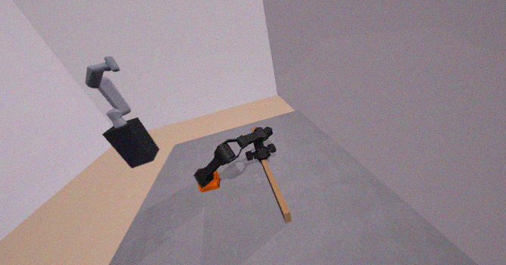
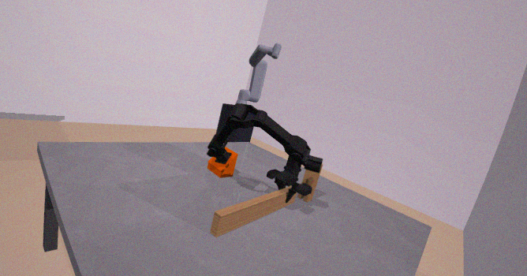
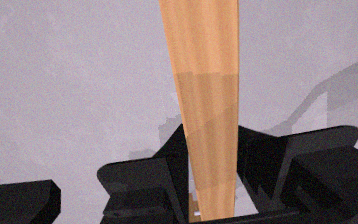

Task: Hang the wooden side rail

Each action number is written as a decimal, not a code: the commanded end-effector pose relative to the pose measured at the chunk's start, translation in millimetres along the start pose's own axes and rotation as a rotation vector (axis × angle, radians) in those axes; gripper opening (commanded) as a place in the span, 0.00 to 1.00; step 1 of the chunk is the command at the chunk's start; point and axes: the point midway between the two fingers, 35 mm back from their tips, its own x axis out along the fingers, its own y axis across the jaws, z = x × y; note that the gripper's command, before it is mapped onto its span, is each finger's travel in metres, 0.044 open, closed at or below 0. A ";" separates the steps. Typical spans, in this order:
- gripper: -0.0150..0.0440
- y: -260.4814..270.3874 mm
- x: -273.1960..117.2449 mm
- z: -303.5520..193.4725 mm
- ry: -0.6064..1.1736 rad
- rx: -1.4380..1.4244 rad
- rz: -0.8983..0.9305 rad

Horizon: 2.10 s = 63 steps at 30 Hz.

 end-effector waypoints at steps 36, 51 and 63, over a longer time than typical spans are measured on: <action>0.25 4.0 -0.6 0.5 -0.003 0.143 0.001; 0.25 3.7 -0.5 0.2 -0.002 0.121 -0.003; 0.25 3.7 -2.1 0.2 -0.003 0.143 0.001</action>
